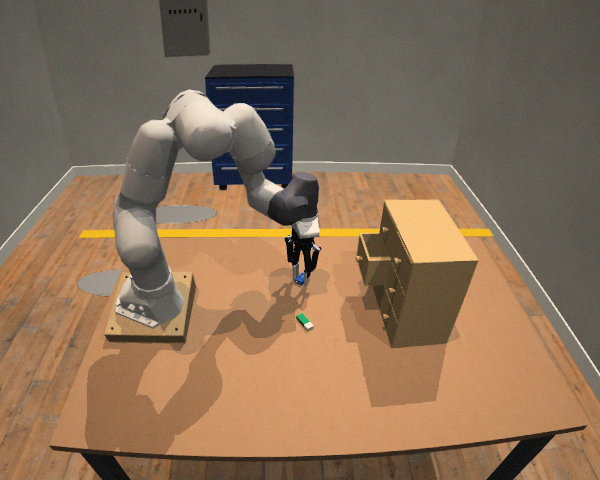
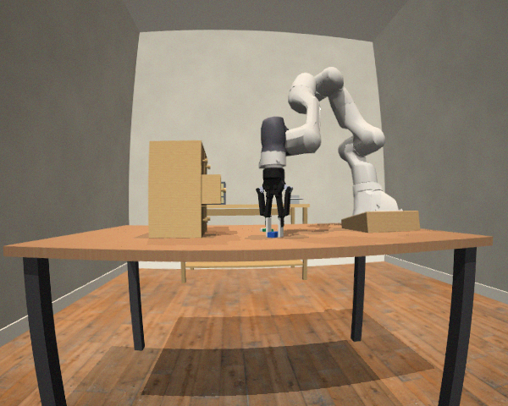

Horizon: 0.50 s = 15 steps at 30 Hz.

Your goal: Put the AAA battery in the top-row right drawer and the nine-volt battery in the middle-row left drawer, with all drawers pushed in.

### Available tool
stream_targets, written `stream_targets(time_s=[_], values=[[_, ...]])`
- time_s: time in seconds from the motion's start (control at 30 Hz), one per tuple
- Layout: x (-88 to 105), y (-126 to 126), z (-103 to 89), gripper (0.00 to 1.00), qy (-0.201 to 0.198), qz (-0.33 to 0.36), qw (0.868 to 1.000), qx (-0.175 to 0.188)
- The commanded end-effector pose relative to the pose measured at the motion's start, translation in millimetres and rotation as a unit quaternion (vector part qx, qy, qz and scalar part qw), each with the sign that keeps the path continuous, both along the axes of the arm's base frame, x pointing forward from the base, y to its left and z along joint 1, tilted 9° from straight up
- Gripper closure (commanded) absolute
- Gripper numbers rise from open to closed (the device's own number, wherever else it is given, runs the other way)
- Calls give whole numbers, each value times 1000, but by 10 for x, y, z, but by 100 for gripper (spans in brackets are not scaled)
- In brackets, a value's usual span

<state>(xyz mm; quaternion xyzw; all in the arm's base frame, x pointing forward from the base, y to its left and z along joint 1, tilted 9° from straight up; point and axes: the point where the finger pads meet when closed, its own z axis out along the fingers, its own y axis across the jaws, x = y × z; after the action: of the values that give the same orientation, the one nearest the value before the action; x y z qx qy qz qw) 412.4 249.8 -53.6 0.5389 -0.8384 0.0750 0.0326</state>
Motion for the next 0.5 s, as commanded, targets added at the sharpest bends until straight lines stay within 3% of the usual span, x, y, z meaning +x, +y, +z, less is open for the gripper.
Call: stream_targets(time_s=[0.0, 0.43, 0.47], values=[[19, 19, 1, 74, -3, 0, 1000, 2], [19, 19, 1, 74, -3, 0, 1000, 2], [19, 19, 1, 86, -3, 0, 1000, 2]])
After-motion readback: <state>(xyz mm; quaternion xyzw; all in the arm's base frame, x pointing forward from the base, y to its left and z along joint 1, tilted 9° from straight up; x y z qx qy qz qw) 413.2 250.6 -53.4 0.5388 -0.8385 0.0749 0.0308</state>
